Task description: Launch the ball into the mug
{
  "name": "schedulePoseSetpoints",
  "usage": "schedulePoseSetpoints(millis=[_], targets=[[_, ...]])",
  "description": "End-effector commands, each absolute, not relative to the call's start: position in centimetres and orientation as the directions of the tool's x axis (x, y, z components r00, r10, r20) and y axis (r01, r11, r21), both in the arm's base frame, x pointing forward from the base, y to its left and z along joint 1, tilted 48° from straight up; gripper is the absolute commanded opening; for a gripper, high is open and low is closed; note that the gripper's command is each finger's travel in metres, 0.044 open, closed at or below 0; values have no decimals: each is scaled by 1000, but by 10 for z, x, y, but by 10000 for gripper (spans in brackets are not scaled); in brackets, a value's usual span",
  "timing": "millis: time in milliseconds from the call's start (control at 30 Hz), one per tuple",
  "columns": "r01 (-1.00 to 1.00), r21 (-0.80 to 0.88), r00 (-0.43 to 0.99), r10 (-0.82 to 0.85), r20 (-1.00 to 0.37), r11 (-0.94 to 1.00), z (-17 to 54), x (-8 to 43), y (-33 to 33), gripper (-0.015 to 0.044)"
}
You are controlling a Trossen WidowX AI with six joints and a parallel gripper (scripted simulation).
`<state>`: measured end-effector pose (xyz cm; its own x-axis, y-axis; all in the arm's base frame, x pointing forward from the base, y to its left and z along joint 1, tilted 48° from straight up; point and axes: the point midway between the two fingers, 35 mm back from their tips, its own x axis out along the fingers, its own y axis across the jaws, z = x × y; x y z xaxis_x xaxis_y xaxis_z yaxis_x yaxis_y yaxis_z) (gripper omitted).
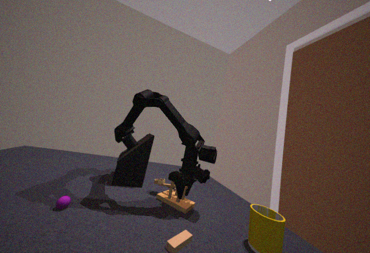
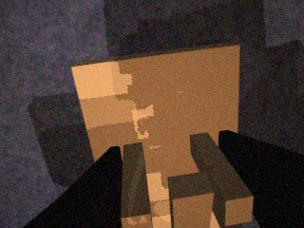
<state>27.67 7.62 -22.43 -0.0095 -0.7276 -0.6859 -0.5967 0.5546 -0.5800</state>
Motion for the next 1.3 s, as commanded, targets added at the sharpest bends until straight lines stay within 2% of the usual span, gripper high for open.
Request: schedulePoseSetpoints(millis=[0,67,1267], targets=[[-597,-578,-10,-726,-688,556,-217,277,85,39],[-597,-578,-10,-726,-688,556,-198,278,105,0],[-602,-578,-13,-731,-683,551,-222,278,77,0]])
